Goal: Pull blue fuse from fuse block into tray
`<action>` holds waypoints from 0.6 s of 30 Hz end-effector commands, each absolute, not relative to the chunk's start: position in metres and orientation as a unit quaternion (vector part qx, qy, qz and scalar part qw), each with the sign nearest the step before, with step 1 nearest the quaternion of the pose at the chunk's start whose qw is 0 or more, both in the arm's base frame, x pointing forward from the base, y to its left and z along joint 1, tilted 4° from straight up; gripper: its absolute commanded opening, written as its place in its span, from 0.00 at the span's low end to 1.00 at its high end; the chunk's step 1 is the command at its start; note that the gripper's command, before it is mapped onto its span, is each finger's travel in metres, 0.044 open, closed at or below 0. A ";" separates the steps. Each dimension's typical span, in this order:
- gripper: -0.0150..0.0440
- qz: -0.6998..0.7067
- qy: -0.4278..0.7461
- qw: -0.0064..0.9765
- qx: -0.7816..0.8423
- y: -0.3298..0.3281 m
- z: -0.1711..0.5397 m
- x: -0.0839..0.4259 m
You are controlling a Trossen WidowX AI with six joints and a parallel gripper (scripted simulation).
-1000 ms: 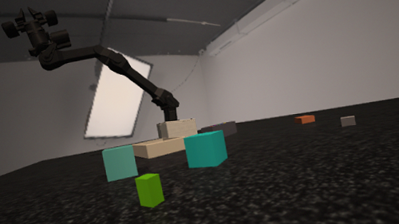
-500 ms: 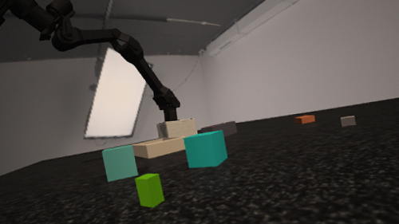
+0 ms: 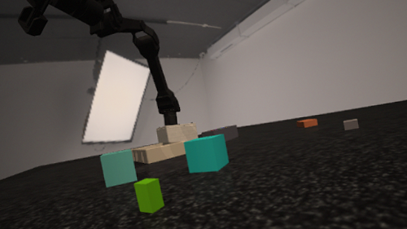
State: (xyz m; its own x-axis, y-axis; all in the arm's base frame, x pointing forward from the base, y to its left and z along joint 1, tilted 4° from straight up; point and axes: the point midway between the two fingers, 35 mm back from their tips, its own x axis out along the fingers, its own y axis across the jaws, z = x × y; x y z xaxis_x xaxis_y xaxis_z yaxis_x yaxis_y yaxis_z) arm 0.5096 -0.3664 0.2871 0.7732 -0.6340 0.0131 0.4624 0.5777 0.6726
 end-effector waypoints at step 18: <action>0.38 -0.100 0.380 0.913 0.112 -0.061 0.118 0.499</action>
State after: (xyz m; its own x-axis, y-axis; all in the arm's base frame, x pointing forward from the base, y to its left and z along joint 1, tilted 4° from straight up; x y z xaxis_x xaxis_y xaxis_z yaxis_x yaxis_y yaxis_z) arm 0.5170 -0.0919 0.1353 0.7471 -0.1523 -0.6470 0.3535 0.9154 0.1926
